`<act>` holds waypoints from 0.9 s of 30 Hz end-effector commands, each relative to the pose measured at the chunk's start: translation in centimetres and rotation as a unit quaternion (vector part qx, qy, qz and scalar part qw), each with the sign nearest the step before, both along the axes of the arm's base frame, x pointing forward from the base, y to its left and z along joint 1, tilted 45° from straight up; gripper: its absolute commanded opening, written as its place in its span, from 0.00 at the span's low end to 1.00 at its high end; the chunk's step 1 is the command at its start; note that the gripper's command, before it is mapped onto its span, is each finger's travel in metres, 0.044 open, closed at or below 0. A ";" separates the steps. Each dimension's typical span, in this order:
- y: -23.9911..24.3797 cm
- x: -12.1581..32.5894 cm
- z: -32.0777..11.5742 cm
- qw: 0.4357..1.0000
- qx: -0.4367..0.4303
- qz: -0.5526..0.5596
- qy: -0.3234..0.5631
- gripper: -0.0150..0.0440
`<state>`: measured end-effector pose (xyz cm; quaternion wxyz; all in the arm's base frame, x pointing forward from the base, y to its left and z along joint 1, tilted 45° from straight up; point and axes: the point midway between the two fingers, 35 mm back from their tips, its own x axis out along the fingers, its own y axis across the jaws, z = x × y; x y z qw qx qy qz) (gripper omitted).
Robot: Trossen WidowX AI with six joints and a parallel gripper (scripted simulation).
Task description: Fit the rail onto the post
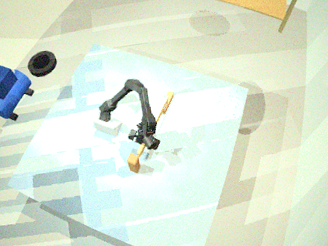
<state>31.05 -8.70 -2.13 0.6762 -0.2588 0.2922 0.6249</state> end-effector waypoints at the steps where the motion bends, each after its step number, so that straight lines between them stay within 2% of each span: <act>1: -0.1 0.1 0.1 1.000 -0.001 -0.002 -0.003 0.25; 27: -0.1 0.0 0.1 1.000 -0.001 -0.002 -0.003 0.25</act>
